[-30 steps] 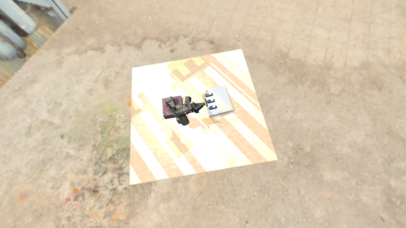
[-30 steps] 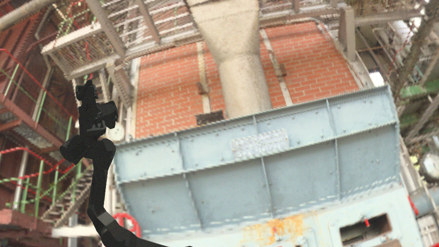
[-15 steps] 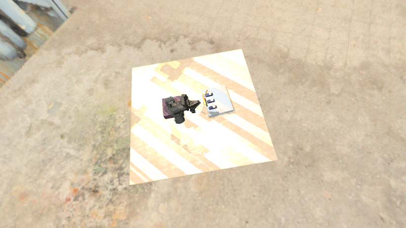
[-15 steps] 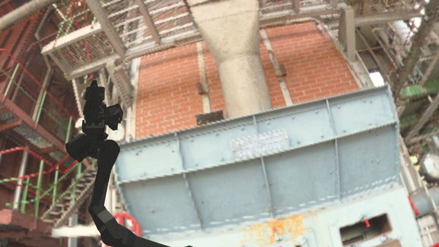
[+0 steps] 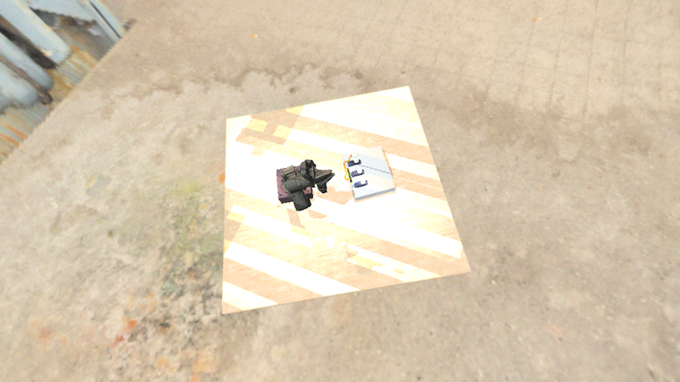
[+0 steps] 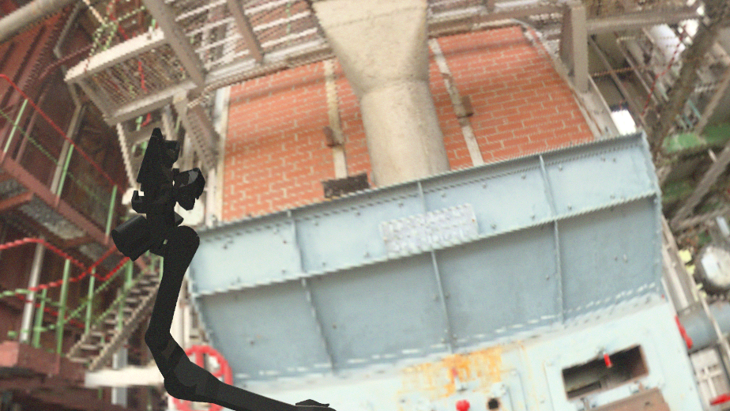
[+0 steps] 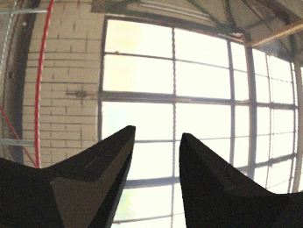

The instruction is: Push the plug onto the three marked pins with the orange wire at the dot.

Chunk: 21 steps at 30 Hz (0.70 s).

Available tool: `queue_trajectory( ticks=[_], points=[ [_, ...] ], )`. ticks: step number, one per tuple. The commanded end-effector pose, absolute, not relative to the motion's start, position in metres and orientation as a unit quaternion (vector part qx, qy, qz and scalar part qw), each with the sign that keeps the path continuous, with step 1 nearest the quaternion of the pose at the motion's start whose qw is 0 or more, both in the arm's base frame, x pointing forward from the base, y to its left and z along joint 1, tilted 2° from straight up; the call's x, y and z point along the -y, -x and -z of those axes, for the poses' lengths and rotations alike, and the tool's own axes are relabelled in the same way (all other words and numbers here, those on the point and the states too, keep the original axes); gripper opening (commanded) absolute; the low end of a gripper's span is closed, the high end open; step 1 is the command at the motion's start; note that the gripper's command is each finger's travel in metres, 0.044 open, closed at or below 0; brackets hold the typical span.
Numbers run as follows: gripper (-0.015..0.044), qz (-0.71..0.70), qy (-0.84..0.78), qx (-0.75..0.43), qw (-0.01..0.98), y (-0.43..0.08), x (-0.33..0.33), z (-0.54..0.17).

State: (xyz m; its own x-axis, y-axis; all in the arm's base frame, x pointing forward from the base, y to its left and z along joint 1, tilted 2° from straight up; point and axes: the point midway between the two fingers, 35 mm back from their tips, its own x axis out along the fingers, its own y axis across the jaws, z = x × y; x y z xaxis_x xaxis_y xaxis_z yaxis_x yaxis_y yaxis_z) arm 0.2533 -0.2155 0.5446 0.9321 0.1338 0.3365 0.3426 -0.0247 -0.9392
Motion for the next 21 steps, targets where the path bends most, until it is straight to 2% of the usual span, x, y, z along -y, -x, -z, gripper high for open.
queue_trajectory(
  ticks=[1, 21],
  points=[
    [0.0115, 0.094, 0.727, 0.166, 0.659, -0.245, 0.212, -0.551],
    [0.0115, 0.164, 0.799, 0.146, 0.56, -0.208, 0.199, -0.572]
  ],
)
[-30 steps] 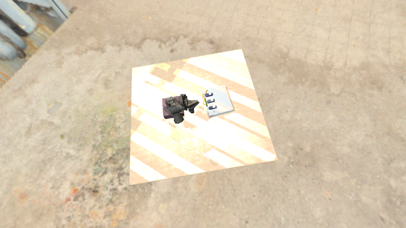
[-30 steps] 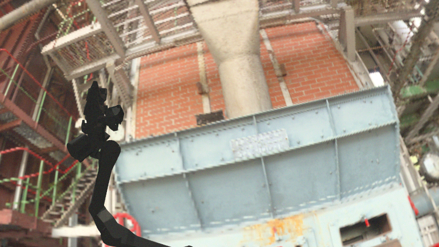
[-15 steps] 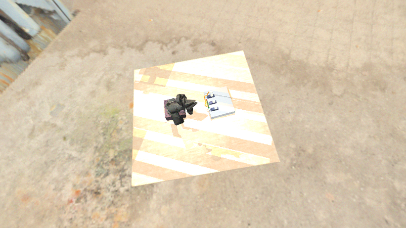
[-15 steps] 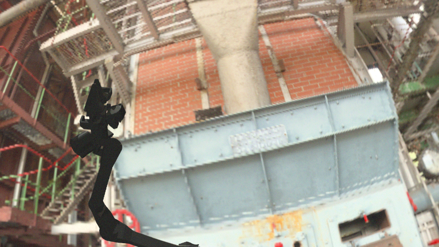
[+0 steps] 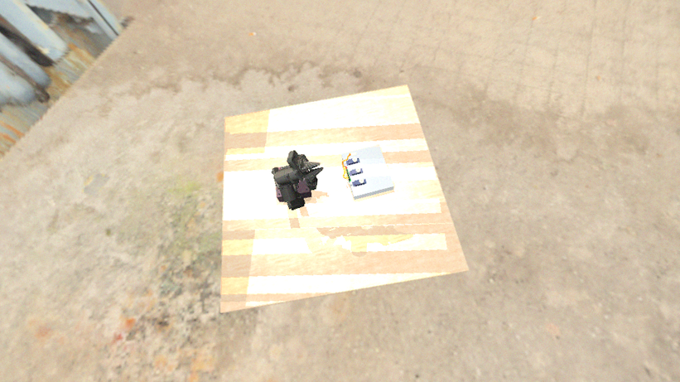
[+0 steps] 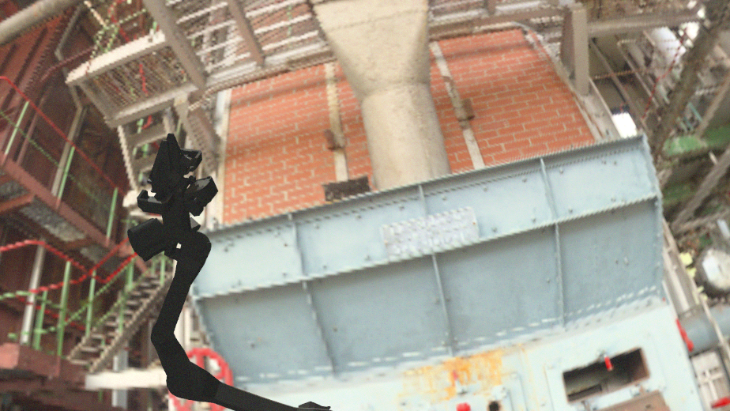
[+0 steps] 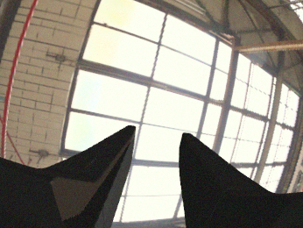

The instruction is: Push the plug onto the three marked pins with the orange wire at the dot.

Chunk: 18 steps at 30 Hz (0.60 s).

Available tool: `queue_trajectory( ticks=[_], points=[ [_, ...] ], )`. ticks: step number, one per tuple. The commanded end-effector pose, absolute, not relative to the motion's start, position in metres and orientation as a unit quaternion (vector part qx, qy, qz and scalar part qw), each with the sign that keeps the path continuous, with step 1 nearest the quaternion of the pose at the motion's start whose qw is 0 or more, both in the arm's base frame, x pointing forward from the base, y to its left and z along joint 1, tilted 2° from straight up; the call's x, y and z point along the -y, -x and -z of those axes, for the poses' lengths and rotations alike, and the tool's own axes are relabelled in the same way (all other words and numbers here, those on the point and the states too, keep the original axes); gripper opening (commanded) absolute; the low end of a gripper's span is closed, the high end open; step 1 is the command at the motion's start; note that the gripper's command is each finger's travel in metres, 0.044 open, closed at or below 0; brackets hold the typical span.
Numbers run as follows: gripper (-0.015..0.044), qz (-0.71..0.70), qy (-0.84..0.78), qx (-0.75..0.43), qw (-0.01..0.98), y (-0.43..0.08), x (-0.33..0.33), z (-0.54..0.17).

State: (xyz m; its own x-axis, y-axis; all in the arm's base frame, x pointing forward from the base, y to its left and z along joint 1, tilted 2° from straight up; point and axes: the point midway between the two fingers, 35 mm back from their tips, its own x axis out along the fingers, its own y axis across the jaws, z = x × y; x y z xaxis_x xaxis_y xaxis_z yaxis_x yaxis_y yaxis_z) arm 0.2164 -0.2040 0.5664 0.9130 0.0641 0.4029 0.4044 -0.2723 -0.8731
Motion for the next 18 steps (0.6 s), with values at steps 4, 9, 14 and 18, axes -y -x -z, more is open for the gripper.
queue_trajectory(
  ticks=[4, 9, 14, 18],
  points=[
    [0.0115, 0.188, 0.82, 0.135, 0.524, -0.196, 0.196, -0.578],
    [0.0115, 0.223, 0.847, 0.116, 0.468, -0.179, 0.19, -0.587],
    [0.0115, 0.249, 0.867, 0.098, 0.421, -0.165, 0.183, -0.594],
    [0.0115, 0.274, 0.882, 0.082, 0.374, -0.152, 0.177, -0.6]
  ],
)
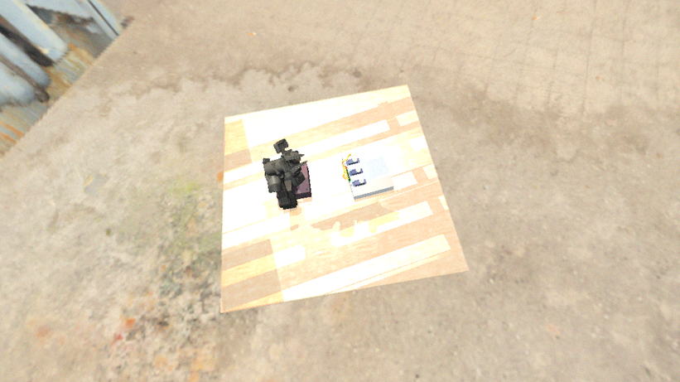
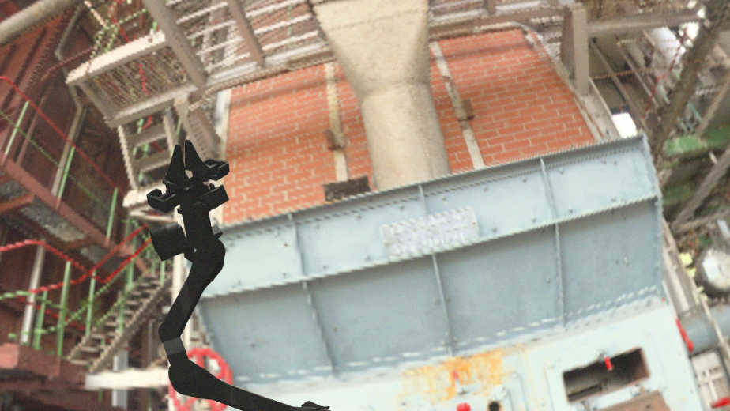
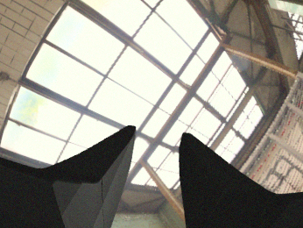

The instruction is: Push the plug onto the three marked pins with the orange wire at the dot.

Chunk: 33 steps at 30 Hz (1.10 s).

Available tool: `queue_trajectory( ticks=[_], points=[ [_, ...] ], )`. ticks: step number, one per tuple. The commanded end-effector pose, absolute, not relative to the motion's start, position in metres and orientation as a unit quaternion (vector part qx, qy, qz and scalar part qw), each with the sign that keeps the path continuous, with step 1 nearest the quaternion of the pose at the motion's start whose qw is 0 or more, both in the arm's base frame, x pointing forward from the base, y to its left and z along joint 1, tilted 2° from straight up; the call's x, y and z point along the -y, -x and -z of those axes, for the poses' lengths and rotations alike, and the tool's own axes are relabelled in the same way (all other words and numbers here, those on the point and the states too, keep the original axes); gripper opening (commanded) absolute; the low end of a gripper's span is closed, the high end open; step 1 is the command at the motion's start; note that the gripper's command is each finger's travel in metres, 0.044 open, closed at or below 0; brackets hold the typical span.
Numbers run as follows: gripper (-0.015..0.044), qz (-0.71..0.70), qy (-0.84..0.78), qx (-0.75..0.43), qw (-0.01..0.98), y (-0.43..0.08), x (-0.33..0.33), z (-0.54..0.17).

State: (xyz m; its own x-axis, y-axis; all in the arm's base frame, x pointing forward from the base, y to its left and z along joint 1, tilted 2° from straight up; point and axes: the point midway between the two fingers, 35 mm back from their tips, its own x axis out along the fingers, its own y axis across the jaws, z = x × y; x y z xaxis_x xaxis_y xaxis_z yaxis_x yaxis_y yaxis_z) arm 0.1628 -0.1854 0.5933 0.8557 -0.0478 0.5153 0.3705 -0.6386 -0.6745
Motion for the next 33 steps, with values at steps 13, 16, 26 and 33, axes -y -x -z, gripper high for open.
queue_trajectory(
  ticks=[13, 16, 26, 33],
  points=[
    [0.0115, 0.337, 0.918, 0.021, 0.209, -0.119, 0.148, -0.615],
    [0.0115, 0.349, 0.922, 0.005, 0.167, -0.112, 0.14, -0.617],
    [0.0115, 0.381, 0.923, -0.051, 0.022, -0.094, 0.109, -0.624],
    [0.0115, 0.394, 0.911, -0.09, -0.083, -0.086, 0.084, -0.626]
  ],
)
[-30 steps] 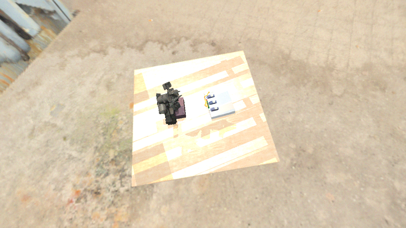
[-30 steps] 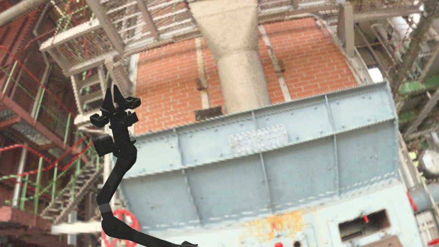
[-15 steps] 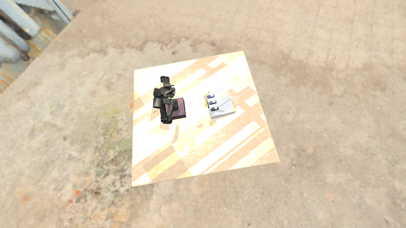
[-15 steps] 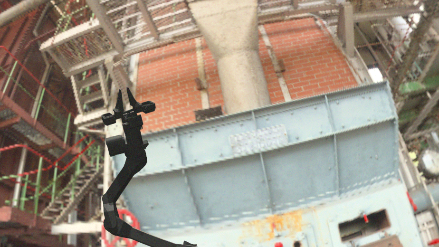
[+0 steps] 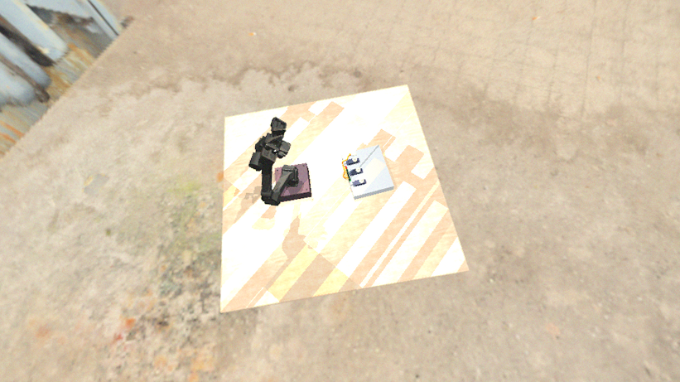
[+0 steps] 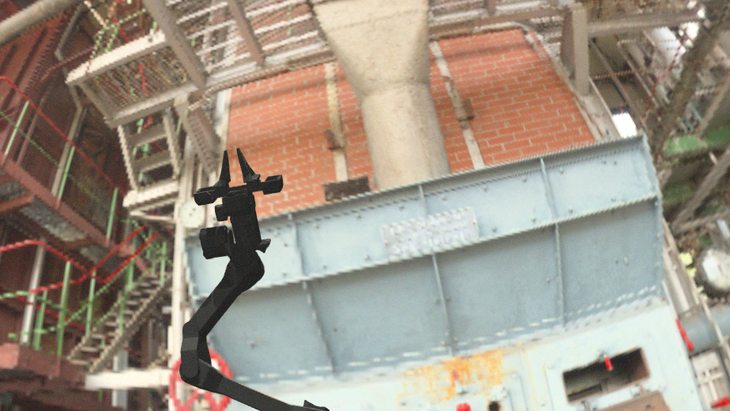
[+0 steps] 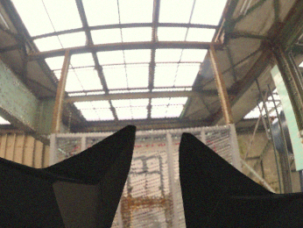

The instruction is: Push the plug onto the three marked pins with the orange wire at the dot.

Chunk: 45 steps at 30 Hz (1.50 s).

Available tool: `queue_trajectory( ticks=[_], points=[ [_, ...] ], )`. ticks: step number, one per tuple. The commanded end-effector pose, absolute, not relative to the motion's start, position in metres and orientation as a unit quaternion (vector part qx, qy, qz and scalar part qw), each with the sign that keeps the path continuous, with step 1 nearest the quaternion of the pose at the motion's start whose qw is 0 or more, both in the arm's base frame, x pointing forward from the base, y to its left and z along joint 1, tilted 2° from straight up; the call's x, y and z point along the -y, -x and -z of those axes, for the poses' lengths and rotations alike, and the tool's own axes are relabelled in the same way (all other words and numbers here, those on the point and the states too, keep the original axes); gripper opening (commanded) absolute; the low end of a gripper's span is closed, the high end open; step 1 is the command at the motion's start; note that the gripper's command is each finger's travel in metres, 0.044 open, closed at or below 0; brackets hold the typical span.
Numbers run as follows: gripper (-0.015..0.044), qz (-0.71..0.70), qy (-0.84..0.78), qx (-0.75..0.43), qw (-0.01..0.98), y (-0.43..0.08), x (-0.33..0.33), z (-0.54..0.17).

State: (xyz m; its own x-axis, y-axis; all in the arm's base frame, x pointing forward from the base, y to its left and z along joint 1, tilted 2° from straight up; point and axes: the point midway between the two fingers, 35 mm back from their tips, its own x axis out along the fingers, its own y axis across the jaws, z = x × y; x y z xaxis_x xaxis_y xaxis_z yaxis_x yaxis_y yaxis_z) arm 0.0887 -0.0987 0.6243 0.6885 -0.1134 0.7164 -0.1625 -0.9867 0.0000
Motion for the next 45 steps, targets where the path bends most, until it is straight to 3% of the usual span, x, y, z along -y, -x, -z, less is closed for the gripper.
queue_trajectory(
  ticks=[1, 23, 45],
  points=[
    [0.0115, -0.393, -0.91, 0.092, 0.093, -0.086, 0.079, -0.625],
    [0.0115, -0.383, -0.82, 0.189, 0.38, -0.092, 0.01, -0.614],
    [0.0115, -0.307, -0.641, 0.251, 0.657, -0.139, -0.05, -0.576]
  ],
)
